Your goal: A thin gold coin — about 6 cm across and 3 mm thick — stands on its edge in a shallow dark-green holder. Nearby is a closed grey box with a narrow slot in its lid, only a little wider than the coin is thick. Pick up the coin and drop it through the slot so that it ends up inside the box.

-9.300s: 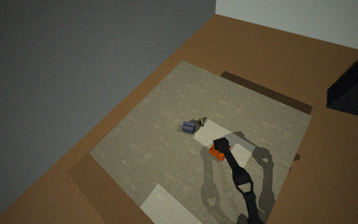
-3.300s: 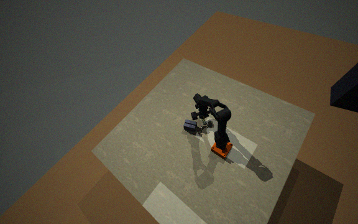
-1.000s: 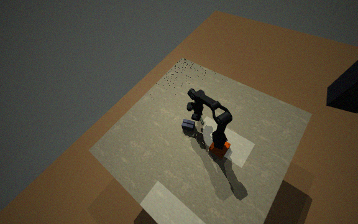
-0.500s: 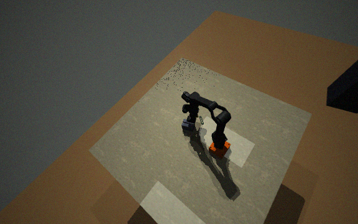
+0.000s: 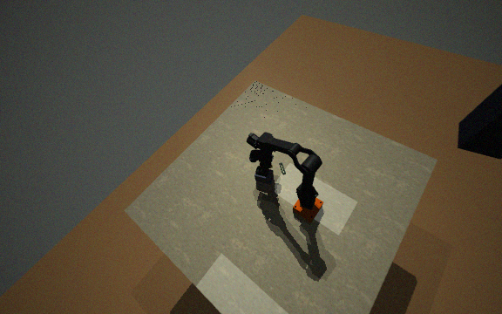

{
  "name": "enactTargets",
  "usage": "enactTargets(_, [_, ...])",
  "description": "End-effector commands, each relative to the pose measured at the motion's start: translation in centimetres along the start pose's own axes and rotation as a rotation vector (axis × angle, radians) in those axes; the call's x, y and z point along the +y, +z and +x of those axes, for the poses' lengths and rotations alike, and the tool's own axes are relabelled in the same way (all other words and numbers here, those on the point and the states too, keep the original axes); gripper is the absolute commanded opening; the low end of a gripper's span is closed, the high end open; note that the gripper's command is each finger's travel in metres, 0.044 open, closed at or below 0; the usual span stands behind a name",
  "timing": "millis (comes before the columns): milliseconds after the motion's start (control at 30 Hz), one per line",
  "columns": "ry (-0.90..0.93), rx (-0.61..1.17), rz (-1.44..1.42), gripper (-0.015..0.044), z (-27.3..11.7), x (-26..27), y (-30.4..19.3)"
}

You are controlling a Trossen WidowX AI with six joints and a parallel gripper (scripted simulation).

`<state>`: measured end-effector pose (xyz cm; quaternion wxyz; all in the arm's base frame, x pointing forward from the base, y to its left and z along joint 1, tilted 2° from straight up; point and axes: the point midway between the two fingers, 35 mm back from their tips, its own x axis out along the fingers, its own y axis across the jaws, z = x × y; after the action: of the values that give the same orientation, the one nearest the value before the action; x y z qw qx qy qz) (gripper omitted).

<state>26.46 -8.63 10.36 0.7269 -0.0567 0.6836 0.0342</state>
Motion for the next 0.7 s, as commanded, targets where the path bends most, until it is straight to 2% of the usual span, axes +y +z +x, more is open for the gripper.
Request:
enactTargets(0, [0.0,0.006,0.003,0.0,0.1,0.6,0.6])
enactTargets(333, [0.002,0.004,0.003,0.0,0.1,2.6,1.8])
enactTargets(667, [0.003,-0.002,-0.002,0.0,0.0,2.5,1.6])
